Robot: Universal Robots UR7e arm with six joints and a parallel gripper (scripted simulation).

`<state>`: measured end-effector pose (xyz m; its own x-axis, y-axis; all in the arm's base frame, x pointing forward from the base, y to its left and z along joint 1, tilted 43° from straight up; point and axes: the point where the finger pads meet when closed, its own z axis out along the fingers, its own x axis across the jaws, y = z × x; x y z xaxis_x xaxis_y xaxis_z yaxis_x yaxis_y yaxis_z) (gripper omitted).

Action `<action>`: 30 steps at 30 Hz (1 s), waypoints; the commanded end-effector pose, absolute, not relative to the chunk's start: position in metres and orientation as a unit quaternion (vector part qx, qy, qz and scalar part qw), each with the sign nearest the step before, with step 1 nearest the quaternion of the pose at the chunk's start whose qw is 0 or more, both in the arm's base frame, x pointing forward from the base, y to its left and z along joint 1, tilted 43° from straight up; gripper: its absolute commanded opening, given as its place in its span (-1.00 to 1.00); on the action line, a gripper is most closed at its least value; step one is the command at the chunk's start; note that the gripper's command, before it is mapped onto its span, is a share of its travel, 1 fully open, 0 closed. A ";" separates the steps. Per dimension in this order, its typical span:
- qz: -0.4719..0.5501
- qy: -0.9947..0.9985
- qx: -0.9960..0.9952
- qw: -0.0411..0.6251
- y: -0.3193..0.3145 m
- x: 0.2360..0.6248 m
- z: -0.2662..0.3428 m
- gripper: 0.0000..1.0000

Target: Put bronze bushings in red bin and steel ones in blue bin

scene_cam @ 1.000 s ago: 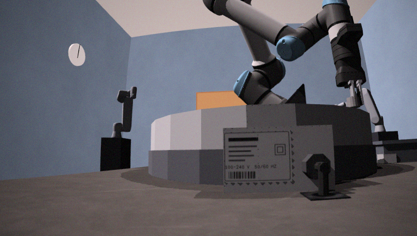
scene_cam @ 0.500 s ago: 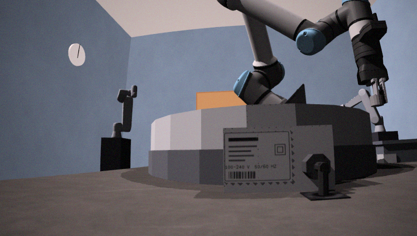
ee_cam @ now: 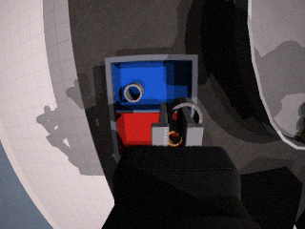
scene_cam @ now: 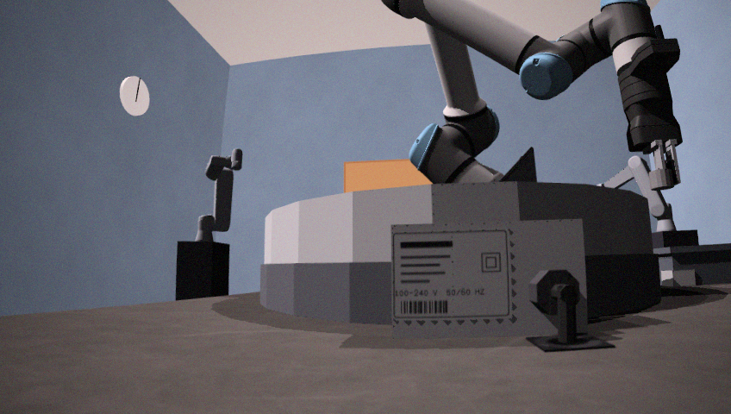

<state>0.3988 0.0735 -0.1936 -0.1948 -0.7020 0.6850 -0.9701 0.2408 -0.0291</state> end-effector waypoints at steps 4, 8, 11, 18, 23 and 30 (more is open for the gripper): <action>0.238 -0.736 0.569 0.281 0.058 0.396 -0.211 -1.00; 0.238 -0.736 0.569 0.281 0.046 0.393 -0.224 -1.00; 0.238 -0.736 0.569 0.281 0.038 0.392 -0.232 -1.00; 0.238 -0.736 0.569 0.281 0.027 0.389 -0.245 -1.00; 0.238 -0.736 0.569 0.281 0.019 0.388 -0.253 -1.00; 0.238 -0.736 0.569 0.281 0.019 0.388 -0.253 -1.00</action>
